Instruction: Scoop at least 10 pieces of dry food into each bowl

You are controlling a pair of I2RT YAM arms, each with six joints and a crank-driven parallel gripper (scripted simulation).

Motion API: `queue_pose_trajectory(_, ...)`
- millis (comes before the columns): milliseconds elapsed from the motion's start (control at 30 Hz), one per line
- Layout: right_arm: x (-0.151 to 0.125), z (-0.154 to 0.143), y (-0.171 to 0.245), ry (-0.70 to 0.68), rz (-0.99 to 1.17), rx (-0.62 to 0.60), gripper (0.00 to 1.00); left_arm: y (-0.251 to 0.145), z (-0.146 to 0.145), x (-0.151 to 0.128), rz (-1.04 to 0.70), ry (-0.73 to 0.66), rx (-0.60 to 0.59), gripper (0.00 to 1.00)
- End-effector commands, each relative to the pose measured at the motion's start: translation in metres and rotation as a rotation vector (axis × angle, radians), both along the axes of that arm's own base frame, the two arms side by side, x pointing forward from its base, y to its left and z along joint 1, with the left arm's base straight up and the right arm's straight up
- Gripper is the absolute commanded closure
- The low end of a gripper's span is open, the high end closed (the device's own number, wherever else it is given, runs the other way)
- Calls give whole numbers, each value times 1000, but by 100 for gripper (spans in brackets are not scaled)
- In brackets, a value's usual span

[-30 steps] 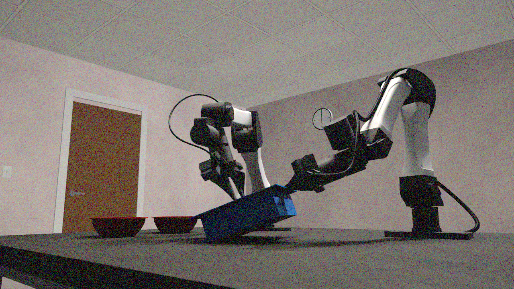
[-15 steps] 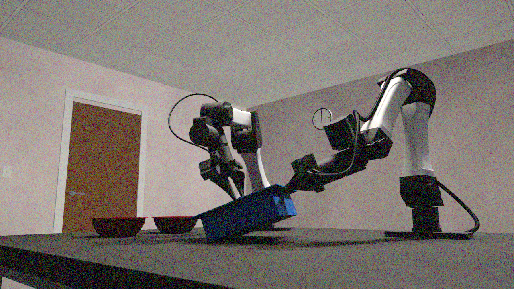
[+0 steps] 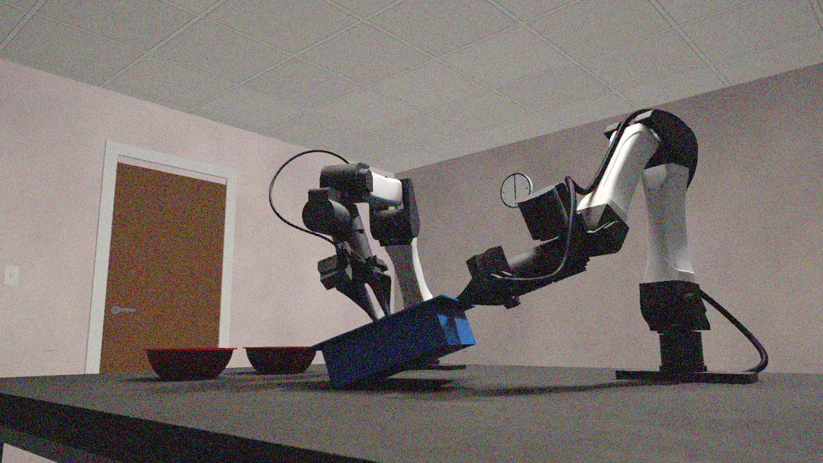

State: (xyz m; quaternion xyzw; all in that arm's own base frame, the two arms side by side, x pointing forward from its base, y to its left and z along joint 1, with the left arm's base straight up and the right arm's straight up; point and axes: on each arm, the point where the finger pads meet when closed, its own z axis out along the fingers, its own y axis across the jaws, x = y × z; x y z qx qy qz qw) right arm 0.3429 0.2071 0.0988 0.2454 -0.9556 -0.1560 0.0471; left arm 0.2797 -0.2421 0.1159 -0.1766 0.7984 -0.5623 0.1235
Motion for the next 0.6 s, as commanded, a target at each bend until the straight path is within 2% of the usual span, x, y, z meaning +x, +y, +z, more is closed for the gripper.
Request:
queue_pose_trajectory(0,2,2,5,-2,11,17,100,-2,35,13,-10,-130,-39,100)
queue_pose_trajectory(167,2,2,5,-2,11,17,100,-2,35,13,-10,-130,-39,100)
queue_pose_trajectory(200,3,17,8,-66,-5,49,100,-2,35,13,-10,-130,-39,100)
queue_pose_trajectory(567,12,10,17,-113,-17,75,100,-2,35,12,-10,-130,-39,100)
